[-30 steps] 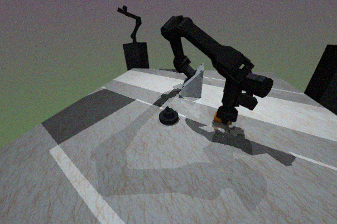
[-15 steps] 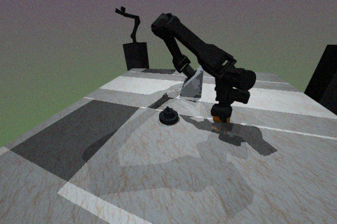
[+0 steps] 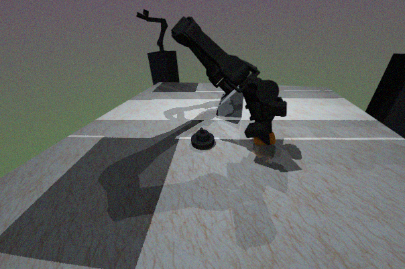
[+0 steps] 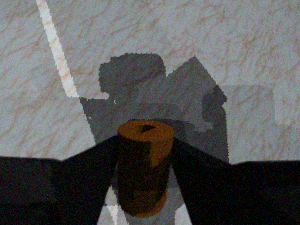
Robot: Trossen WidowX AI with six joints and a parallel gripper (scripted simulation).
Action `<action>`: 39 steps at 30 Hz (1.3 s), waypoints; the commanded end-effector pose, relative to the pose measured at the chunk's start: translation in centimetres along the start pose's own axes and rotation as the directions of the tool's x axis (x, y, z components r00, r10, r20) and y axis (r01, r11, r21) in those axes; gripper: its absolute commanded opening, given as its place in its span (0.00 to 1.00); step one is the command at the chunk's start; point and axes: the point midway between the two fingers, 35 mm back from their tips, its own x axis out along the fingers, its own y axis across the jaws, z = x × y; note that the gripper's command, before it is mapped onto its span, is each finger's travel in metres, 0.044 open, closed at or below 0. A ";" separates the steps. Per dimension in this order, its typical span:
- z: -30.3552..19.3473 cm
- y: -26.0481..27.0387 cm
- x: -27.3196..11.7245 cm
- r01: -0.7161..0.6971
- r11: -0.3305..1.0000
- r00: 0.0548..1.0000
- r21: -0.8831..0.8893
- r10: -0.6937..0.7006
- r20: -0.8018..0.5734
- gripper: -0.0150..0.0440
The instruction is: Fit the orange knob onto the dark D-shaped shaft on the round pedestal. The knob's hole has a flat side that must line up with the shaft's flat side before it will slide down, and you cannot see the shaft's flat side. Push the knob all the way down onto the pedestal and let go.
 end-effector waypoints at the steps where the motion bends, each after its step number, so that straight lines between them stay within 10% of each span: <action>1: -0.3 0.1 -0.3 0.000 1.000 0.998 -0.006 0.001 0.056 0.56; 39: -4.0 0.2 -1.7 -0.005 1.000 0.795 -0.012 0.011 0.607 0.56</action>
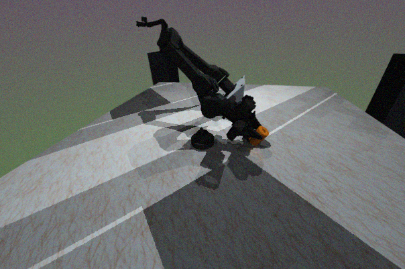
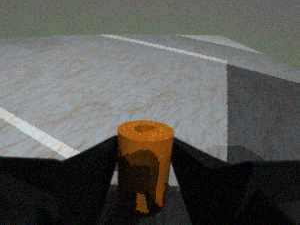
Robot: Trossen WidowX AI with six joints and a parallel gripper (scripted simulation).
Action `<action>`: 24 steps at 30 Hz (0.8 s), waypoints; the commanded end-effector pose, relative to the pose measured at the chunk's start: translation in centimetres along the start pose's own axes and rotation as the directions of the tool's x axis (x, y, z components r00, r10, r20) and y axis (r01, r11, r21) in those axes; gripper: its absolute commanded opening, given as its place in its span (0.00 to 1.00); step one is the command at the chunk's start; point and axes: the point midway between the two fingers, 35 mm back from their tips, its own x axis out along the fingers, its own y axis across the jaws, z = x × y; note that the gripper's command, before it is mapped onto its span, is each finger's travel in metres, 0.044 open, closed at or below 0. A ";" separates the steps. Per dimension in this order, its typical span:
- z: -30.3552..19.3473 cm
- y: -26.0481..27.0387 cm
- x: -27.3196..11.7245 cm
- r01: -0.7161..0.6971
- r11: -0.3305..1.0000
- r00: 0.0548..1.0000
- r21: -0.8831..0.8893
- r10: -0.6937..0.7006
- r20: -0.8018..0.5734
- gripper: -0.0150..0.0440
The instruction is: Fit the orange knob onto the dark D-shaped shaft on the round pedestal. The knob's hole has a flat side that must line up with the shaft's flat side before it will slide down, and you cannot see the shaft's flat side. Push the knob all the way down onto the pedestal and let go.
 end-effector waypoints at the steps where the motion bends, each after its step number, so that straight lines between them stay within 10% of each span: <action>1: -0.3 0.1 -0.3 0.000 1.000 0.998 -0.006 0.000 0.055 0.56; 24: -0.5 0.1 -0.6 0.001 1.000 0.996 -0.004 0.000 0.093 0.69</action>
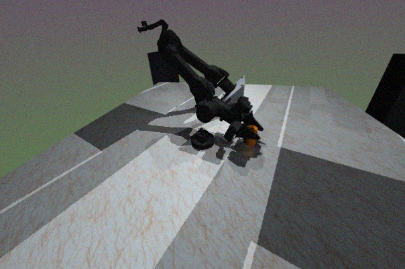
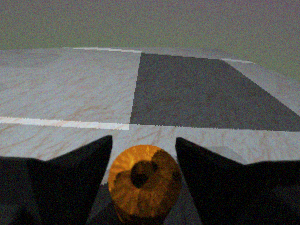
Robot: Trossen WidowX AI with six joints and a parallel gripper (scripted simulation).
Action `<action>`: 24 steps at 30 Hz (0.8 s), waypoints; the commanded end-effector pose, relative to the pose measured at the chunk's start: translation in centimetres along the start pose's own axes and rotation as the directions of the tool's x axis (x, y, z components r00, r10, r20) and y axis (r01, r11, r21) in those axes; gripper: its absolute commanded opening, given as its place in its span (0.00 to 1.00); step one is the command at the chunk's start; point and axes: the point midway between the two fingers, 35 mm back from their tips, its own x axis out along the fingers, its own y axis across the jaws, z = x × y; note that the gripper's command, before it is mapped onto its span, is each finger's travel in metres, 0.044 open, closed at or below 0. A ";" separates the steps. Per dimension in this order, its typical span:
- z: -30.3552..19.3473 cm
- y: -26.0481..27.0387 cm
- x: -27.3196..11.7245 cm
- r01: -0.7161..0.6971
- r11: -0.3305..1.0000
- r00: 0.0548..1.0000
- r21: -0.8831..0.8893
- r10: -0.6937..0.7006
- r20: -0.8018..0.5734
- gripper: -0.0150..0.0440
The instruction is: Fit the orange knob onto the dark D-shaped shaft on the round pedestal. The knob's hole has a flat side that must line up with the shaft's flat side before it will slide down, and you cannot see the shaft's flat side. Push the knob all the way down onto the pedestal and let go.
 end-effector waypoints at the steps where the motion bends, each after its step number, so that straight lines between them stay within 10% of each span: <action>1: 0.1 0.0 0.0 0.001 1.000 1.000 -0.001 -0.001 0.004 0.69; 13: 0.1 0.0 0.0 0.001 1.000 1.000 -0.001 -0.001 0.004 0.69; 20: 0.1 0.0 0.0 0.001 1.000 1.000 -0.001 -0.001 0.004 1.00; 24: 0.1 0.0 0.0 0.001 1.000 1.000 -0.001 -0.001 0.004 1.00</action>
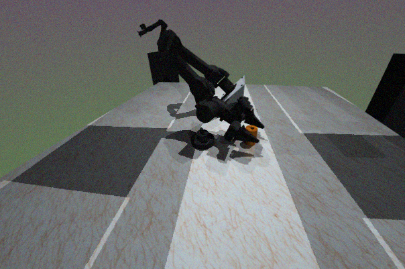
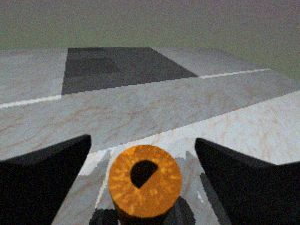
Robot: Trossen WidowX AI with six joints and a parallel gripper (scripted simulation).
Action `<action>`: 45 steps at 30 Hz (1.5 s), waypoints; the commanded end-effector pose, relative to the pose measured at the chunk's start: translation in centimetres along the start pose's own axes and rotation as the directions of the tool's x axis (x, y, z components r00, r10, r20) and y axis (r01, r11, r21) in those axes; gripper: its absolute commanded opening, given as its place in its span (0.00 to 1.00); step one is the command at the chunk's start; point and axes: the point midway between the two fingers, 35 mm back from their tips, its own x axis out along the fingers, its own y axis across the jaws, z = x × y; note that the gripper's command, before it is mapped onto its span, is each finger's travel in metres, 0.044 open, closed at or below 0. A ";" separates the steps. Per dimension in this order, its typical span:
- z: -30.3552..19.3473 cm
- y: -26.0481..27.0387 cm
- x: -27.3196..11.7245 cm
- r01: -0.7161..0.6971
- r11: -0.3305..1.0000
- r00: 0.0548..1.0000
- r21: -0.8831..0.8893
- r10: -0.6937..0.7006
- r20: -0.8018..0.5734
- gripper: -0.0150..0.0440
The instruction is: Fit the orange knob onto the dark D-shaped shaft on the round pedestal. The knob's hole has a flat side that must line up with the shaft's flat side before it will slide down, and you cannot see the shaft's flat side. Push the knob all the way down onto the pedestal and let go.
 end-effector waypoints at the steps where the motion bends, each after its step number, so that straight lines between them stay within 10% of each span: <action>1: 0.1 0.0 0.0 0.001 1.000 1.000 -0.001 -0.001 0.004 1.00; 13: 7.5 0.0 -3.1 -0.005 1.000 1.000 0.006 0.005 -0.006 1.00; 17: 7.1 0.5 -2.0 -0.092 0.990 0.967 0.103 0.114 -0.228 1.00; 29: 8.9 0.5 -3.8 0.003 0.999 0.486 0.051 0.044 -0.873 1.00; 45: 9.6 0.1 -4.3 0.066 0.998 0.416 0.022 -0.007 -0.909 1.00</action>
